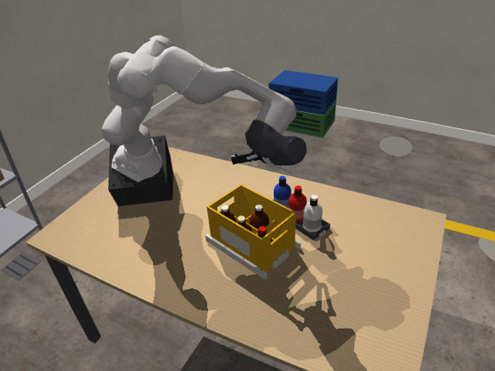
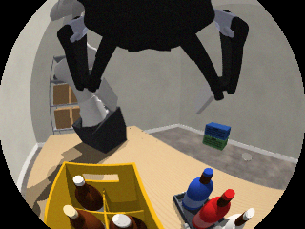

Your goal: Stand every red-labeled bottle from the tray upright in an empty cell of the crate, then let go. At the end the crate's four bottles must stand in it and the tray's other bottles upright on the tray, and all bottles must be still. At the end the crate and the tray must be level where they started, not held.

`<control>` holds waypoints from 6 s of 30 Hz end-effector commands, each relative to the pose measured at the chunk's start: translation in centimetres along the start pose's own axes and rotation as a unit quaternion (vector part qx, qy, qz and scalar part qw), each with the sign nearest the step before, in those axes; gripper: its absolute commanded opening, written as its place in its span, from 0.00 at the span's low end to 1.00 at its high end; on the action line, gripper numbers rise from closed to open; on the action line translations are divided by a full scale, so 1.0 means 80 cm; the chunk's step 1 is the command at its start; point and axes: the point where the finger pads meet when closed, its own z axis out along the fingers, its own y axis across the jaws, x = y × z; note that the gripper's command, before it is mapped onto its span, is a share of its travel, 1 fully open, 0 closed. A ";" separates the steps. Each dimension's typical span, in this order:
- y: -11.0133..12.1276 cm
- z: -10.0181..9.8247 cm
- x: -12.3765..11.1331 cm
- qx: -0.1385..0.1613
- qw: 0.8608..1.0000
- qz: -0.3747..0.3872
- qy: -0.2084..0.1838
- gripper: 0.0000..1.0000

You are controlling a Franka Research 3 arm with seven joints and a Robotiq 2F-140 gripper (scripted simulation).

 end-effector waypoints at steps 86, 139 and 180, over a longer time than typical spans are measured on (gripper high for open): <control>0.077 -0.032 0.089 -0.060 0.971 -0.148 0.179 1.00; 0.115 -0.066 0.129 -0.122 0.918 -0.257 0.277 1.00; 0.136 -0.102 0.151 -0.193 0.841 -0.363 0.352 1.00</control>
